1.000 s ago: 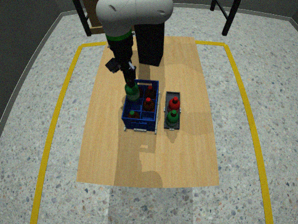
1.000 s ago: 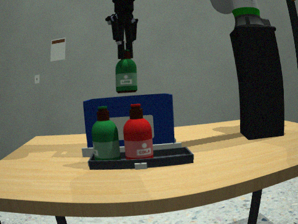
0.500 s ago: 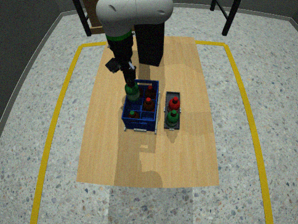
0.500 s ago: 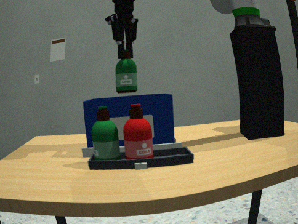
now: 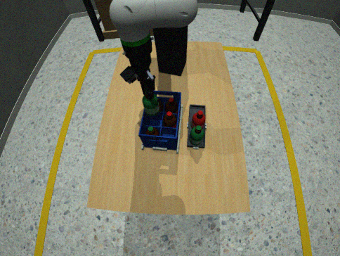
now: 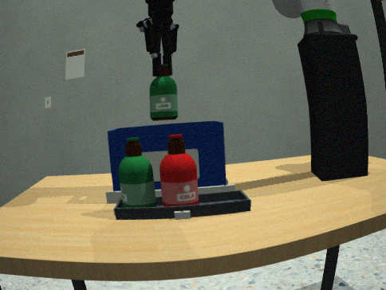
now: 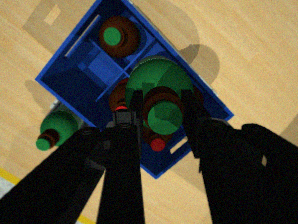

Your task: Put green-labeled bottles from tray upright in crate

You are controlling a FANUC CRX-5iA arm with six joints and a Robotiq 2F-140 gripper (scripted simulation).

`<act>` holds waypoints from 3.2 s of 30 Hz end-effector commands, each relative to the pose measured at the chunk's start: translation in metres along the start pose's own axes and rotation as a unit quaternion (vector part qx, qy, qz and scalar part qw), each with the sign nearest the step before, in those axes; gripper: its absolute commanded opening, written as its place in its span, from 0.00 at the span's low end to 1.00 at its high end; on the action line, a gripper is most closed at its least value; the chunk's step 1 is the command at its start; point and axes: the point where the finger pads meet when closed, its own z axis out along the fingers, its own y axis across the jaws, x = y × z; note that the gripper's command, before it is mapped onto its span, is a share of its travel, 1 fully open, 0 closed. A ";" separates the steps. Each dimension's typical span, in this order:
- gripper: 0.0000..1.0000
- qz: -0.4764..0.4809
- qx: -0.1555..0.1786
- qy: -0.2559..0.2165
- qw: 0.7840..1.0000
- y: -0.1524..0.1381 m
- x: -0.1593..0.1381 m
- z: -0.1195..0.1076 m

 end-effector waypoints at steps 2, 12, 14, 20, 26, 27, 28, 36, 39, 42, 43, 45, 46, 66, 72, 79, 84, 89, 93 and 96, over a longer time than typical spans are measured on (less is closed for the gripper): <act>0.10 0.000 0.001 0.001 1.000 -0.001 0.001 -0.001; 0.10 0.000 0.001 0.001 1.000 -0.001 0.001 -0.001; 0.10 0.000 0.001 0.001 1.000 -0.001 0.001 0.000; 0.10 0.000 0.001 0.001 1.000 -0.001 0.001 0.000; 0.10 0.000 0.001 0.001 1.000 -0.001 0.001 0.001; 0.10 0.000 0.001 0.001 1.000 -0.001 0.001 0.001; 0.10 0.000 0.001 0.001 1.000 -0.001 0.001 0.001; 0.10 0.000 0.001 0.001 1.000 -0.001 0.001 0.003; 0.10 0.000 0.001 0.001 1.000 -0.001 0.001 0.004; 0.10 0.000 0.001 0.001 1.000 -0.001 0.001 0.005; 0.10 0.000 0.001 0.001 1.000 -0.001 0.001 0.006; 0.10 0.000 0.001 0.001 1.000 -0.001 0.001 0.007; 0.10 0.000 0.001 0.001 1.000 -0.001 0.001 0.007; 0.10 0.000 0.001 0.001 1.000 -0.001 0.001 0.018; 0.10 0.000 0.001 0.001 1.000 -0.001 0.001 0.022; 0.10 0.000 0.001 0.001 1.000 -0.001 0.001 0.029; 0.10 0.000 0.001 0.001 1.000 -0.001 0.001 0.032; 0.10 0.000 0.001 0.001 1.000 -0.001 0.001 0.037; 0.10 0.000 0.001 0.001 1.000 -0.001 0.001 0.041; 0.10 0.000 0.001 0.001 1.000 -0.001 0.001 0.045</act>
